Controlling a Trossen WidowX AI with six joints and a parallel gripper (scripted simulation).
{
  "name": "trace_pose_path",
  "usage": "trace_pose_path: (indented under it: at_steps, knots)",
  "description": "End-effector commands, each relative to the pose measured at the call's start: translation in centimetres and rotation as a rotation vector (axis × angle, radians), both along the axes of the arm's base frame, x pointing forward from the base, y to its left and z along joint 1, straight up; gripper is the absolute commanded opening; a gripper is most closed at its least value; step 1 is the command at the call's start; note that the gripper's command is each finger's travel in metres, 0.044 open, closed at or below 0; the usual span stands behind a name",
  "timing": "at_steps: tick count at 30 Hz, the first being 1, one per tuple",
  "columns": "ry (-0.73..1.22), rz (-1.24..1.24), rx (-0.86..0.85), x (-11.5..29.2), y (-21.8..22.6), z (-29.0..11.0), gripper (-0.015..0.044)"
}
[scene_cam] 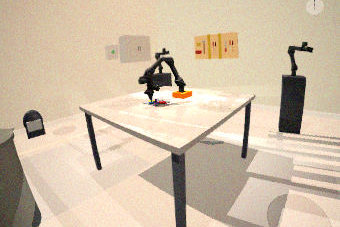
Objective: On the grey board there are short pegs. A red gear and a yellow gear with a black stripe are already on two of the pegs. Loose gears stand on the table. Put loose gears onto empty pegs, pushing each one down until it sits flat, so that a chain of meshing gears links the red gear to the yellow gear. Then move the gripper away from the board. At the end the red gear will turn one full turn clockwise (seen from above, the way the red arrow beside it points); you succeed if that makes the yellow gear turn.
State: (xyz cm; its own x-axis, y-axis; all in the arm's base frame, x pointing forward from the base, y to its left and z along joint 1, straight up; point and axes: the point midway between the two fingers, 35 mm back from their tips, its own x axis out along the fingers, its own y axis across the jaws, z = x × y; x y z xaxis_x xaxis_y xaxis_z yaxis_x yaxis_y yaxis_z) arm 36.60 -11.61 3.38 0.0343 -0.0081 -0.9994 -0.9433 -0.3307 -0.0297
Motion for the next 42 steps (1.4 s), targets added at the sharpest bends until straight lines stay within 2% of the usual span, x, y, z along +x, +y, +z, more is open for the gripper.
trace_pose_path:
  at_steps: [1,6,7,11,17,20,21,25,31,32,42]
  knots:
    - [-0.001,-0.014,-0.002,0.1,-0.1,-0.1,0.0000]
    - [-0.002,-0.065,0.000,0.0,0.0,0.0,0.0131]
    - [-0.002,-0.083,0.000,0.0,0.0,0.1,0.0140]
    - [-0.002,-0.130,0.002,0.0,0.0,0.7,0.0140]
    - [-0.003,-0.173,0.003,-0.1,0.1,4.3,0.0140]
    - [-0.003,-0.180,0.004,-0.2,0.1,4.8,0.0140]
    - [0.001,-0.168,0.007,-0.2,0.1,4.2,0.0166]
    - [0.002,-0.168,0.007,-0.7,0.3,8.6,0.0271]
    - [0.002,-0.167,0.007,-0.7,0.3,8.9,0.0429]
    - [0.002,-0.167,0.007,-0.7,0.3,8.9,0.0440]
    - [0.002,-0.167,0.007,-0.7,0.3,8.9,0.0440]
